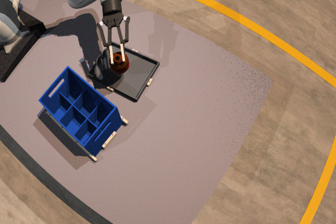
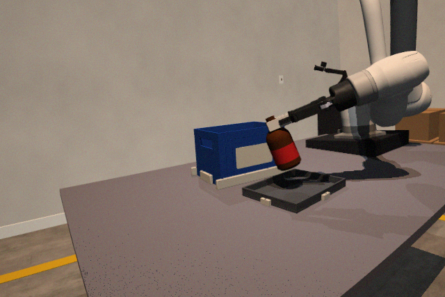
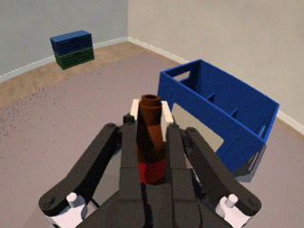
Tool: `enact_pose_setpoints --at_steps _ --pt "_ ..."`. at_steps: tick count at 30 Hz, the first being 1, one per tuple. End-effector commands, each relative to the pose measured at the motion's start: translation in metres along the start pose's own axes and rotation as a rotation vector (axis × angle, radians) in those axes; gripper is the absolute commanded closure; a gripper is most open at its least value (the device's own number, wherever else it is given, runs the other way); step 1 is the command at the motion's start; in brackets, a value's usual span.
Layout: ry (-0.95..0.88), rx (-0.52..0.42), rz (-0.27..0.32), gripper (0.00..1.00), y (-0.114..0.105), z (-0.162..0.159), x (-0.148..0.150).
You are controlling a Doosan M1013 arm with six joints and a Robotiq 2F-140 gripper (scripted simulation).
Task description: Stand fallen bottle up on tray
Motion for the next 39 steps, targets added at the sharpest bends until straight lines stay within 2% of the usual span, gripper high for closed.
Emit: enact_pose_setpoints --at_steps 1,39 --pt "0.0 0.0 0.0 0.9 0.001 -0.001 0.0" --pt "0.0 0.0 0.0 0.9 0.013 -0.036 -0.001"
Point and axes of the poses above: the point where the finger pads meet when closed, its own y axis out along the fingers, its own x axis across the jaws, z = x × y, the point moved 1 cm from there along -y, back along the fingers, and after that the axes turned 2 degrees about -y, right-handed, at the moved point
